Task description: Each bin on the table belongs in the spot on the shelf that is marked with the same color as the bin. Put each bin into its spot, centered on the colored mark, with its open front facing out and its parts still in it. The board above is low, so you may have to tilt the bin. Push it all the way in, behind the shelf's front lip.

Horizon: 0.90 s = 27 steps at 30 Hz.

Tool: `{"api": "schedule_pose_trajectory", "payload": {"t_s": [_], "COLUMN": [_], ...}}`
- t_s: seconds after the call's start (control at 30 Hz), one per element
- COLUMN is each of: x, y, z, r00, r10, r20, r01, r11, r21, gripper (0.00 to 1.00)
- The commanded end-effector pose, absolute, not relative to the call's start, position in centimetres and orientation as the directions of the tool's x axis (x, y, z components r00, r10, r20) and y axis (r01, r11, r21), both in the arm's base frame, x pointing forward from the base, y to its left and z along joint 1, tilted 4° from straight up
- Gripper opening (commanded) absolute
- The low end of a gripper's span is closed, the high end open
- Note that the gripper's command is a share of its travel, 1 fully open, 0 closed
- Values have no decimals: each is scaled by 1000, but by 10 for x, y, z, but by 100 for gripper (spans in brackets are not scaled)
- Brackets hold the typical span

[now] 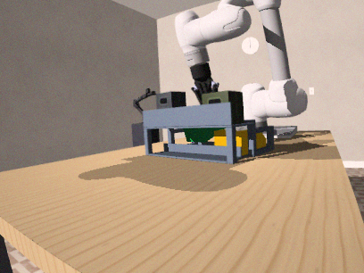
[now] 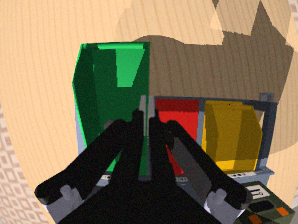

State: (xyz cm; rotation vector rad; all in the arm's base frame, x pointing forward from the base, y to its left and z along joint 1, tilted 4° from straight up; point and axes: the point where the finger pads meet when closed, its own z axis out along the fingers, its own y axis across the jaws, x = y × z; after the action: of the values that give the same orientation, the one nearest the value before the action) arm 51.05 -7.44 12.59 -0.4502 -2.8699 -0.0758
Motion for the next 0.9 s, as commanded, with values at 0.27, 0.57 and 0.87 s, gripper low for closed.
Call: {"api": "schedule_pose_trajectory", "payload": {"t_s": [0.27,0.57,0.87], "x": [510,510,510], "y": [-77,-77,-77], "z": [125,123,121], "r00": [-925,-925,-925], "r10": [292,292,292], "r20": [244,244,243], "r01": [303,303,303], "r11": [953,953,953], "r21": [12,12,12], "gripper": [10,10,10]}}
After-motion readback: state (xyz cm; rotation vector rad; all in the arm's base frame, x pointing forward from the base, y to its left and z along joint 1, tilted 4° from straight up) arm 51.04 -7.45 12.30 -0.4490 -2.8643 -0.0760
